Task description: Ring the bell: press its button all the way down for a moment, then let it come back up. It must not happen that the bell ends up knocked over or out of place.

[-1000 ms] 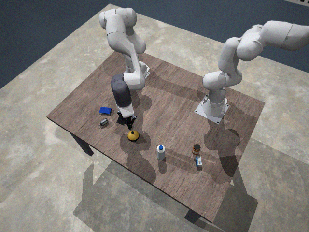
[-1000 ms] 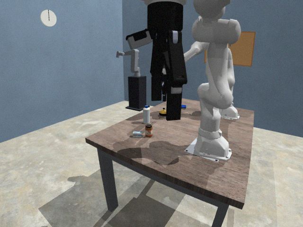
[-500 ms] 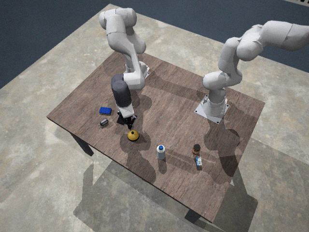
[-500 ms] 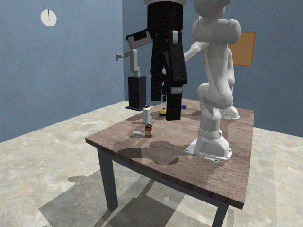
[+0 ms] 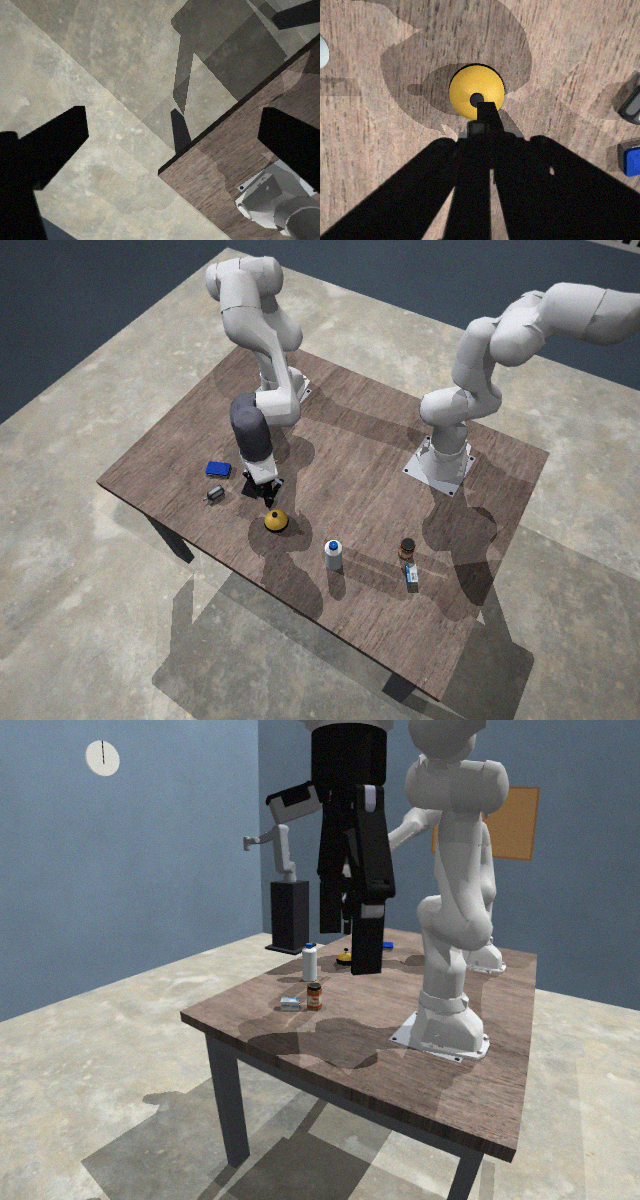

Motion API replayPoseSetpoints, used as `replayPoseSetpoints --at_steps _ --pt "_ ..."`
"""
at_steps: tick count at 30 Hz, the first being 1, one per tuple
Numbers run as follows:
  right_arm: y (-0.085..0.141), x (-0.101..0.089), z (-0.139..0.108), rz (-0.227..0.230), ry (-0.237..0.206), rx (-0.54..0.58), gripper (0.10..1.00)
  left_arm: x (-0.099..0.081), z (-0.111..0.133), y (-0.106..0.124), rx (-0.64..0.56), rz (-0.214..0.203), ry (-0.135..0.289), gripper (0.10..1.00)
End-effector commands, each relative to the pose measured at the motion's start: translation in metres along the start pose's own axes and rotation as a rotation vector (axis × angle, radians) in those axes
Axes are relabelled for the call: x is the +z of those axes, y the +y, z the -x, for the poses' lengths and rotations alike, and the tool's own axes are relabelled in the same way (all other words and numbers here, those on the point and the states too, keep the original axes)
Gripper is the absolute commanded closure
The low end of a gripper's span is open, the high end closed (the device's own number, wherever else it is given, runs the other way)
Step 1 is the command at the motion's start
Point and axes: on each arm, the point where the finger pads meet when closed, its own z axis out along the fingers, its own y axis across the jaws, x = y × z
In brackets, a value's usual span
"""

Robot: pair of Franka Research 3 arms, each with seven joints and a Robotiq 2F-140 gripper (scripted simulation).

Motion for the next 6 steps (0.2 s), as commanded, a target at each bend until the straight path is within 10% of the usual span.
replayPoseSetpoints --at_steps 1,6 --pt "0.0002 -0.0008 0.0004 -0.001 -0.002 -0.003 0.999 0.0000 0.0001 0.0018 -0.004 0.006 0.002 0.098" --pt "0.0002 -0.0008 0.0004 -0.001 -0.002 -0.003 0.999 0.0000 0.0001 0.0018 -0.004 0.006 0.002 0.098"
